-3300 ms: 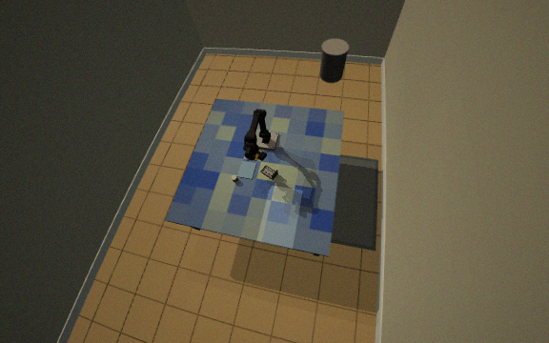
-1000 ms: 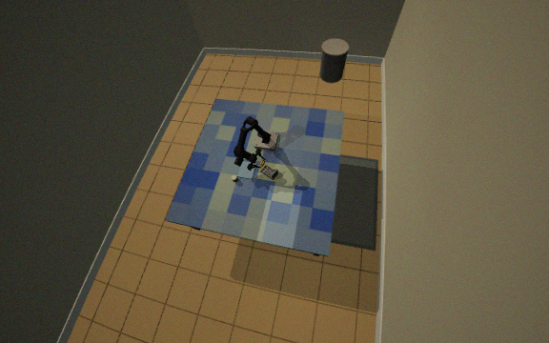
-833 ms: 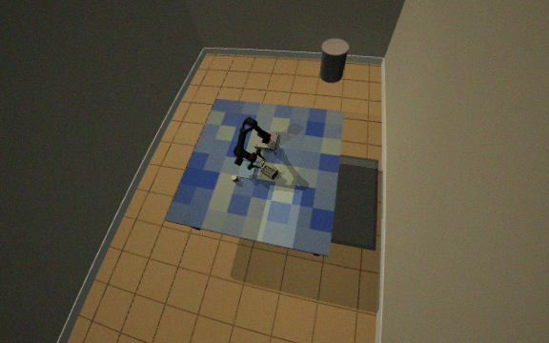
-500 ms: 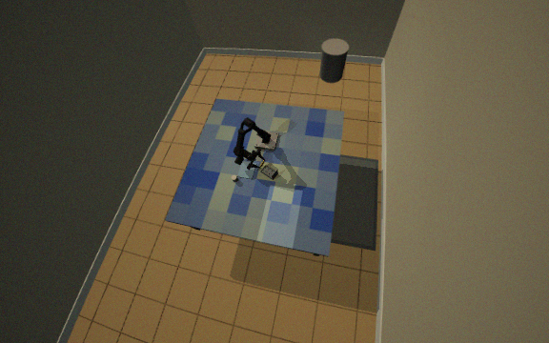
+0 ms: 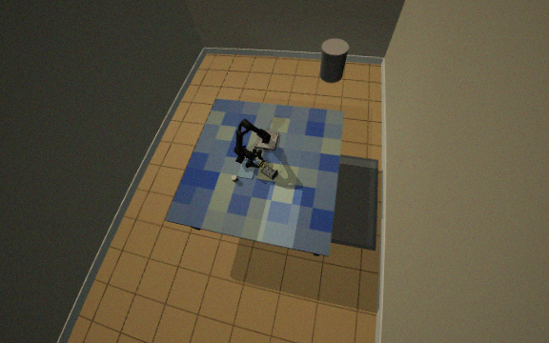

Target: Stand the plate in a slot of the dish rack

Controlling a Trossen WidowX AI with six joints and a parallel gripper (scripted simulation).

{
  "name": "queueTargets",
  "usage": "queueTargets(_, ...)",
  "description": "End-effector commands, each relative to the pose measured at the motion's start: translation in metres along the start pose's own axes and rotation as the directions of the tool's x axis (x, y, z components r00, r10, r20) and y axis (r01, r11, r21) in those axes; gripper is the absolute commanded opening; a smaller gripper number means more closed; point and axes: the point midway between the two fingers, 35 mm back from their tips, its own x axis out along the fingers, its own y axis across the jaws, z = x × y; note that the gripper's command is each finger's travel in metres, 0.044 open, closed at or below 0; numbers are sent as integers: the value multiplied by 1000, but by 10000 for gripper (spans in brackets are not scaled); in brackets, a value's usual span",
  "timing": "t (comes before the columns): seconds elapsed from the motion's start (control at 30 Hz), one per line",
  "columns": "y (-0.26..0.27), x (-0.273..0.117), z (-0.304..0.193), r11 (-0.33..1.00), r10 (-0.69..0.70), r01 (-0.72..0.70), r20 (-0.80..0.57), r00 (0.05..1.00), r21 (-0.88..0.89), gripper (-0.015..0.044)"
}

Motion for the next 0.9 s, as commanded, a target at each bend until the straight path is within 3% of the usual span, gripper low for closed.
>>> queueTargets(0.0, -1, -1, 0, 999, -26, 26, 16, 1000, -38, 0)
queueTargets(0.87, -2, 25, 4, 999, -18, 19, 11, 1000, -32, 0)
